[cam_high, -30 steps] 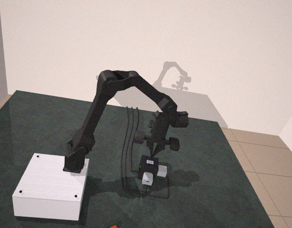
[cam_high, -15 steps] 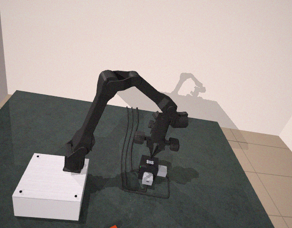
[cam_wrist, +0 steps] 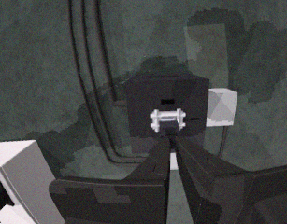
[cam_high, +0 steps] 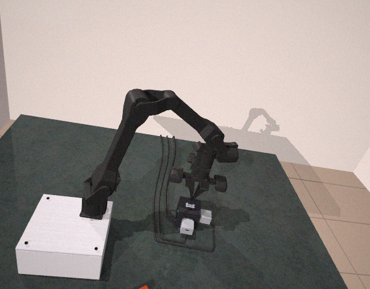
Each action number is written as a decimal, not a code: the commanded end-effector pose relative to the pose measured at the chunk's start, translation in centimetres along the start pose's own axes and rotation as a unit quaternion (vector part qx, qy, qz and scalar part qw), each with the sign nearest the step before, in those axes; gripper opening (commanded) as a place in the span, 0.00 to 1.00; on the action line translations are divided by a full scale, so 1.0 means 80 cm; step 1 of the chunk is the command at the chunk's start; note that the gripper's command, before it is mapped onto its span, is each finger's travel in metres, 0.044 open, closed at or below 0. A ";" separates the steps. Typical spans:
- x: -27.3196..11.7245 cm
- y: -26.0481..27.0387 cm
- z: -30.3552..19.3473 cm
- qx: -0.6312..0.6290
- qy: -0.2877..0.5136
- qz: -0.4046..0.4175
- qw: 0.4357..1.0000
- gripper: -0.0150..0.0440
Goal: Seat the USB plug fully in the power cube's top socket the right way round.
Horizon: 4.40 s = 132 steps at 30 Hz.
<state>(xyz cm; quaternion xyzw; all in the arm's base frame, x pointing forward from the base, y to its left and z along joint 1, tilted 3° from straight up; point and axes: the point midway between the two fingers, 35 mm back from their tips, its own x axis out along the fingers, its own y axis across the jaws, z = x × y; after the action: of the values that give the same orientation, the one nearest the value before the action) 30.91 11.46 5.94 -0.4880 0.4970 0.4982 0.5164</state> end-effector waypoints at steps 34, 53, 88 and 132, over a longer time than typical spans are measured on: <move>0.006 -0.001 0.000 0.002 0.002 -0.002 1.000 0.25; 0.009 -0.001 0.000 0.002 0.002 -0.002 1.000 0.25; 0.014 -0.001 0.000 0.002 0.002 -0.002 1.000 0.25; 0.012 0.000 0.000 0.000 0.000 -0.001 1.000 0.42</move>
<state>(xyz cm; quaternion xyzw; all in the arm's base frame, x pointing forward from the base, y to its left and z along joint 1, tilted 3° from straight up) 30.95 11.53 5.00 -0.4885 0.4966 0.4977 0.5168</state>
